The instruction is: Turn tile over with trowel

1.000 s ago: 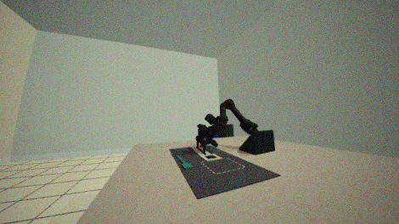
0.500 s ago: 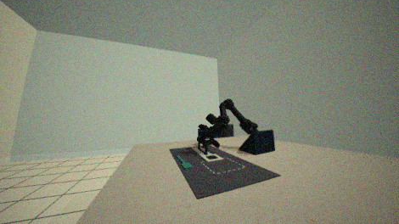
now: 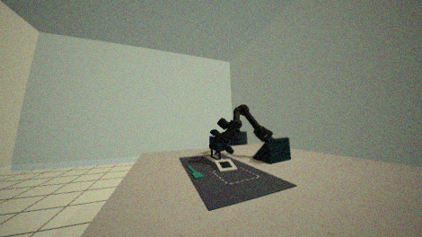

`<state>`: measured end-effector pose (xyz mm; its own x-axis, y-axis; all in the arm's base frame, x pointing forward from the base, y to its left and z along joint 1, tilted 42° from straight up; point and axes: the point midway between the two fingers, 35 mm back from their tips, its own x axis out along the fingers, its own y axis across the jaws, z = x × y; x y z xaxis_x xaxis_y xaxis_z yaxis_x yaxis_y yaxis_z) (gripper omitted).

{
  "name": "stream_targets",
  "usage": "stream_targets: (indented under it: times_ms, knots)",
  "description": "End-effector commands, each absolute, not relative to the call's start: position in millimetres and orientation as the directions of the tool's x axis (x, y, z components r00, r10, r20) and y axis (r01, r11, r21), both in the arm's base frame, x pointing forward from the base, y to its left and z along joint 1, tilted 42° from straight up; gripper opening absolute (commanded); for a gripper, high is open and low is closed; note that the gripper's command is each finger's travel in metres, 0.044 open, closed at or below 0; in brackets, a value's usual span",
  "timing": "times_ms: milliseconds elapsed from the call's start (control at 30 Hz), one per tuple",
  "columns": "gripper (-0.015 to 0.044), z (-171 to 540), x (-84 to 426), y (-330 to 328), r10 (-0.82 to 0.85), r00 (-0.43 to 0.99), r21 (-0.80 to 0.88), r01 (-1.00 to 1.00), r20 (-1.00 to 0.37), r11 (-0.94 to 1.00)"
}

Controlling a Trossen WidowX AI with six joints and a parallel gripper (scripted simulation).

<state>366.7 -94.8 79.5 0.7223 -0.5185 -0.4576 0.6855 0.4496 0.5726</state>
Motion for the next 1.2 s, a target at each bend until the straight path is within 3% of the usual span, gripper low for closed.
stream_targets:
  times_ms: [0, 1167]
  knots:
    - [0.0, 89.8, 371.9, -85.3, -0.508, 0.741, 0.595, 0.663, -0.439, 0.454]
    - [0.0, 69.3, 378.8, -24.8, -0.506, 0.741, 0.597, 0.663, -0.441, 0.452]
